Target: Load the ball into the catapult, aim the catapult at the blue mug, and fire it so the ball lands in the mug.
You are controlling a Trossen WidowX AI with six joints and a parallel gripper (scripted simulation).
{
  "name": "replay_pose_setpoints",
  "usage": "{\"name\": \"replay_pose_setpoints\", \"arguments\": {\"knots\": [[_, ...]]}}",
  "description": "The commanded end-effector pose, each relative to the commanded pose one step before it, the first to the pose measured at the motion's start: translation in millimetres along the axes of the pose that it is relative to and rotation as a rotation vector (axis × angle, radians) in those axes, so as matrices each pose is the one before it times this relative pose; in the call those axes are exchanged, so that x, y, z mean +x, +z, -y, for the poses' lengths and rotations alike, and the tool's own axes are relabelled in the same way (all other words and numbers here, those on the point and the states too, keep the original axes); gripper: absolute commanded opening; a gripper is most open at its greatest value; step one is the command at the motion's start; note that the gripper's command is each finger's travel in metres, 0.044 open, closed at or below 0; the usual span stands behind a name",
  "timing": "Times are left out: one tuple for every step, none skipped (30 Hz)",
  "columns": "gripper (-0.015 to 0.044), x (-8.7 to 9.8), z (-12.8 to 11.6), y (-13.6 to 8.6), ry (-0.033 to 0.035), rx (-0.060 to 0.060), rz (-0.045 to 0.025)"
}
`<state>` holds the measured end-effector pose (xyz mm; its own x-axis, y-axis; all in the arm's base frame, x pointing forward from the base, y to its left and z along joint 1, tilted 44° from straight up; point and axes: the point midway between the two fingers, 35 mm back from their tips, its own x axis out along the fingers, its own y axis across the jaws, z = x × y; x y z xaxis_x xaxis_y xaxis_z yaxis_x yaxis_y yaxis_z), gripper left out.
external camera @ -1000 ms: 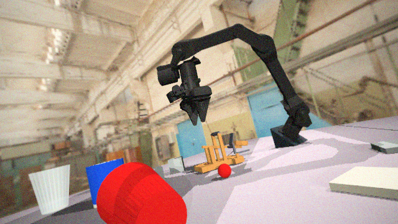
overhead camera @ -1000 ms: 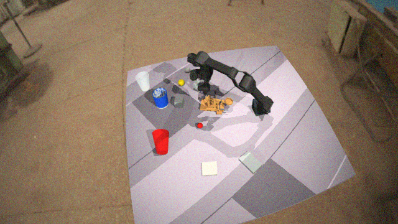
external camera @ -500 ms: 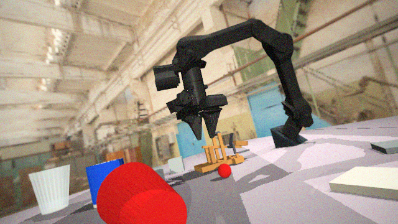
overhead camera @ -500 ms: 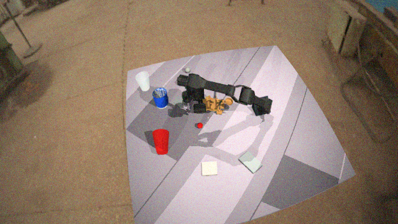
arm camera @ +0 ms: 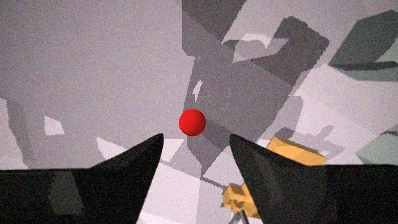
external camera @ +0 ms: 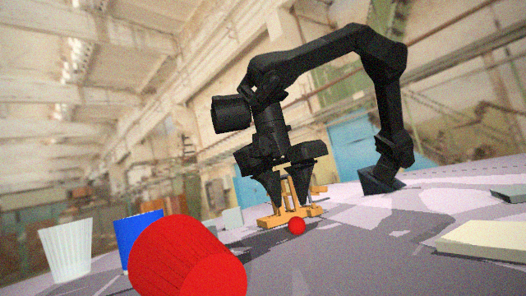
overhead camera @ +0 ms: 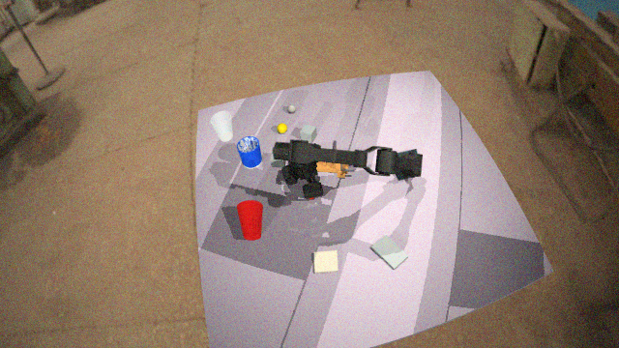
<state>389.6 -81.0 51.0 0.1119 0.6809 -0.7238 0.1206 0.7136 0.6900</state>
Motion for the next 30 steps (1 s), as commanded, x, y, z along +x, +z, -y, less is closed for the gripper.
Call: {"name": "replay_pose_setpoints", "arguments": {"knots": [[0.0300, 4.63, -4.11, 0.82, 0.00186, -0.0058, 0.00651], [0.0300, 1.34, 0.03, 0.07, -0.00002, 0.0000, 0.00002], [0.0300, 1.63, 0.03, 0.07, -0.00001, 0.0000, 0.00003], [0.0300, 1.63, 0.03, 0.07, -0.00001, 0.0000, 0.00003], [0.0300, 1.63, 0.02, 0.06, 0.00000, 0.0000, 0.00002], [0.0300, 1.63, 0.02, 0.05, 0.00001, 0.0000, 0.00002], [0.0300, 1.63, 0.02, 0.04, 0.00001, 0.0000, 0.00002], [0.0300, 1.63, 0.01, 0.03, 0.00002, 0.0000, 0.00002], [0.0300, 1.63, 0.01, 0.02, 0.00003, 0.0000, 0.00002], [0.0300, 1.63, 0.01, 0.01, 0.00004, 0.0000, 0.00002], [0.0300, 1.63, 0.00, 0.01, 0.00004, 0.0000, 0.00002], [0.0300, 1.62, 0.00, 0.00, 0.00005, 0.0000, 0.00001], [0.0300, 1.62, 0.00, -0.01, 0.00006, 0.0000, 0.00001], [0.0300, 1.62, 0.00, -0.02, 0.00006, 0.0000, 0.00001], [0.0300, 1.62, -0.01, -0.03, 0.00007, 0.0000, 0.00001], [0.0300, 1.62, -0.01, -0.04, 0.00008, 0.0000, 0.00001], [0.0300, 1.62, -0.01, -0.05, 0.00008, 0.0000, 0.00001], [0.0300, 1.62, -0.02, -0.05, 0.00009, 0.0000, 0.00000], [0.0300, 1.61, -0.02, -0.06, 0.00010, 0.0000, 0.00000], [0.0300, 1.61, -0.02, -0.07, 0.00010, 0.0000, 0.00000], [0.0300, 1.62, -0.02, -0.08, 0.00011, 0.0000, 0.00000], [0.0300, 1.61, -0.03, -0.09, 0.00012, 0.0000, 0.00000], [0.0300, 1.61, -0.03, -0.10, 0.00012, 0.0000, -0.00001], [0.0300, 1.30, -0.03, -0.08, 0.00011, 0.0000, -0.00001], [0.0300, 0.78, -0.02, -0.05, 0.00007, 0.0000, 0.00000], [0.0300, 0.26, -0.01, -0.02, 0.00002, 0.0000, 0.00000], [0.0274, 0.00, 0.00, 0.00, 0.00000, 0.0000, 0.00000], [0.0247, 0.00, 0.00, 0.00, 0.00000, 0.0000, 0.00000], [0.0221, 0.00, 0.00, 0.00, 0.00000, 0.0000, 0.00000], [0.0195, 0.00, 0.00, 0.00, 0.00000, 0.0000, 0.00000]]}}
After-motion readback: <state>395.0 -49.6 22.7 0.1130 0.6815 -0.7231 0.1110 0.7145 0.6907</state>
